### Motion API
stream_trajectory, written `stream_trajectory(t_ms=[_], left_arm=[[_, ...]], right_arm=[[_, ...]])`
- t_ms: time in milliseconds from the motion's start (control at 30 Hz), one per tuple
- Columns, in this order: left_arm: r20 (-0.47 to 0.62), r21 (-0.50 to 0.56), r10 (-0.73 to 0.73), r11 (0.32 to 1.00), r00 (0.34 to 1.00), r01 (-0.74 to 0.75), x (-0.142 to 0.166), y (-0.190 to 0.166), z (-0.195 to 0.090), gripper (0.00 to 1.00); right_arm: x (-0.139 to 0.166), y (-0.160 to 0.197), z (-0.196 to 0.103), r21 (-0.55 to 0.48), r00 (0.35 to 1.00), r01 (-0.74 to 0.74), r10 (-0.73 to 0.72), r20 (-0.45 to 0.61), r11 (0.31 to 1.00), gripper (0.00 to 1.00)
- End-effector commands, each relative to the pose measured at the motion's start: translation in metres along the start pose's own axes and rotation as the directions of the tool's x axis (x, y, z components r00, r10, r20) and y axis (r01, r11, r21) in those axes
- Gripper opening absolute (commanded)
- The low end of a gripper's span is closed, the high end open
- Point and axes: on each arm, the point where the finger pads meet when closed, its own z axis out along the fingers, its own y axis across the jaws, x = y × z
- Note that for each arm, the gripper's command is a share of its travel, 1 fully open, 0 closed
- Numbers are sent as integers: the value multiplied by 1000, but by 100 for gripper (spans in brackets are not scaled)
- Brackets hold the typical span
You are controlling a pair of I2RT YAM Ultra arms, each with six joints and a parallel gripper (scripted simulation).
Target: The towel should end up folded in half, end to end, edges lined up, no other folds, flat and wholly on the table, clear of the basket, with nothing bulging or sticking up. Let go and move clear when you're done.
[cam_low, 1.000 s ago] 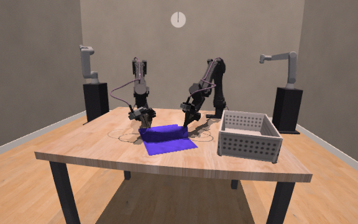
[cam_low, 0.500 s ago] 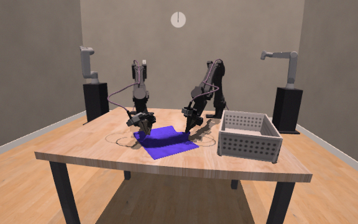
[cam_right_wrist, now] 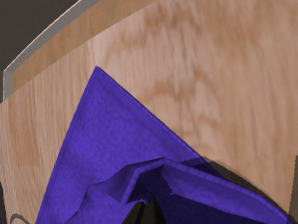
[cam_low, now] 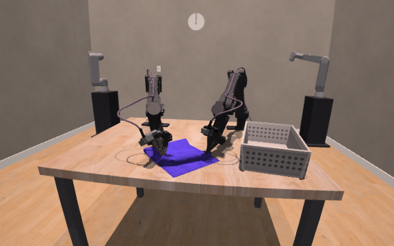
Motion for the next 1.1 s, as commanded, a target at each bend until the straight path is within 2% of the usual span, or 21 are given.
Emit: stream_trajectory(t_ms=[0,67,100,200,233,300,333,367,500,533,567,667,700,800,933,967,1067], left_arm=[[20,-52,-21,998,1000,22,-21,17,-5,0],[55,-44,-14,999,998,17,-34,12,-19,0],[21,-54,-25,998,999,26,-33,29,2,0],[21,-54,-25,998,999,26,-33,29,2,0],[20,-46,-25,999,1000,26,-42,36,7,19],[20,-48,-25,998,999,26,-42,37,7,19],[20,-48,-25,998,999,26,-42,37,7,19],[18,-37,-25,999,1000,25,-50,42,11,70],[18,-37,-25,999,1000,25,-50,42,11,70],[48,-19,-3,1000,999,4,-62,25,-1,70],[19,-37,-24,999,1000,25,-58,50,15,78],[33,-35,-21,999,999,22,-64,48,9,78],[54,-32,-17,999,998,18,-73,45,0,78],[52,-28,-12,1000,999,13,-72,41,1,78],[52,-28,-12,1000,999,13,-76,39,-5,78],[51,-26,-14,1000,999,16,-84,32,-17,78],[51,-26,-14,1000,999,16,-84,32,-17,78]], right_arm=[[-24,-5,1,21,999,4,-5,42,1000,0],[-24,-5,1,21,999,4,-5,42,1000,0],[-32,-2,18,19,999,14,-14,33,1000,0],[-32,-2,18,19,999,14,-14,33,1000,0],[-21,15,22,12,1000,5,-6,19,1000,4],[-22,16,21,10,1000,6,-6,22,1000,4],[-35,26,8,-6,999,11,-11,50,1000,4],[-15,22,14,10,1000,4,-5,19,1000,30],[-26,29,9,-4,999,9,-9,45,1000,30],[-29,31,9,-8,999,16,-15,52,1000,30],[-16,31,14,-2,999,17,-17,42,1000,60],[-29,39,8,-16,997,25,-24,67,1000,60],[-29,40,7,-14,998,25,-24,63,1000,83],[-32,31,6,-2,998,15,-15,62,1000,83],[-35,34,1,-6,998,15,-15,60,1000,84],[-42,44,-11,-7,998,26,-25,50,1000,84],[-42,44,-11,-7,998,26,-25,50,1000,84]])
